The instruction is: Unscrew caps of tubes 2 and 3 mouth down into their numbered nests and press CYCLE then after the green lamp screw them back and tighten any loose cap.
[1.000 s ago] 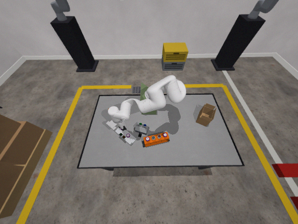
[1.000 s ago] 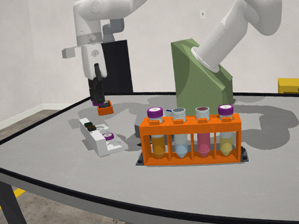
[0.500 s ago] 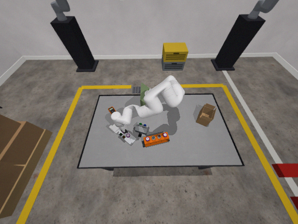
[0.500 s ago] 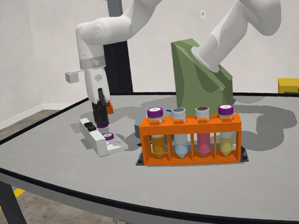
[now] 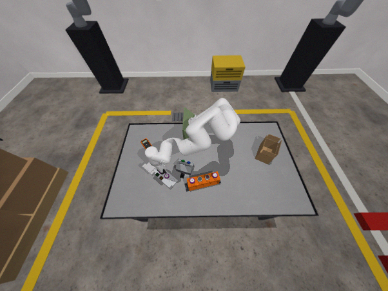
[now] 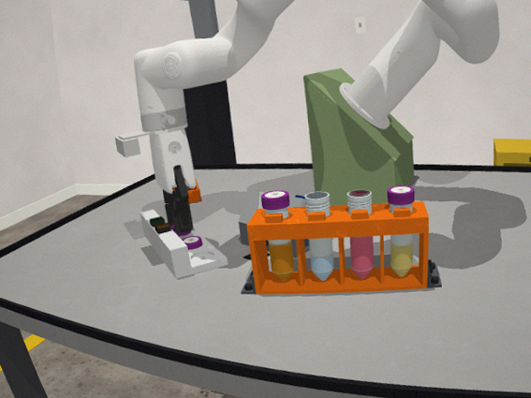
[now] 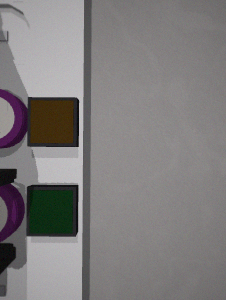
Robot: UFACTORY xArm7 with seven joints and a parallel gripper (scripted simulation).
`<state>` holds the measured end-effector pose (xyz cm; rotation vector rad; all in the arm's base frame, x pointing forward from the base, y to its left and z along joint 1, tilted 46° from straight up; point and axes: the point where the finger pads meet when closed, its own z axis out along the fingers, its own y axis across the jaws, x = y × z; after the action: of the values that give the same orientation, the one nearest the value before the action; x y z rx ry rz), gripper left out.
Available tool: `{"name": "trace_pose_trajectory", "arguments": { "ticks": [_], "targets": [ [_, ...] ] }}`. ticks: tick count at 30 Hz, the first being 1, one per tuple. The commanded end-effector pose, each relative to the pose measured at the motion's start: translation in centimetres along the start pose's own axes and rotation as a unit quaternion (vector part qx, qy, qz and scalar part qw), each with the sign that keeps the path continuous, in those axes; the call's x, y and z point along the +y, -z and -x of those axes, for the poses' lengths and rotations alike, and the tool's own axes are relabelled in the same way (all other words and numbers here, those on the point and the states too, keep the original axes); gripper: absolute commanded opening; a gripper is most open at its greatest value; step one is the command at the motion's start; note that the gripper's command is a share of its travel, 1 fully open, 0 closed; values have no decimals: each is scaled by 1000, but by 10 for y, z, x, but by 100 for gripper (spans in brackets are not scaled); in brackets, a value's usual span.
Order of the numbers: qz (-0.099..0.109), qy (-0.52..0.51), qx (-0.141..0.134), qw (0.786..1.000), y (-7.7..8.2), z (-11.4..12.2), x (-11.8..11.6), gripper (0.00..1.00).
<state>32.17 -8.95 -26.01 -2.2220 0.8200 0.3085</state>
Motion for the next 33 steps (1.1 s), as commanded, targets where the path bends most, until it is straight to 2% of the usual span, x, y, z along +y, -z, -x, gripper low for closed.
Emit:
{"name": "trace_pose_trajectory", "arguments": {
  "ticks": [1,33],
  "targets": [
    [1,0,3,1000,2,-2,1,0],
    [1,0,3,1000,-8,-1,1,0]
  ]
}}
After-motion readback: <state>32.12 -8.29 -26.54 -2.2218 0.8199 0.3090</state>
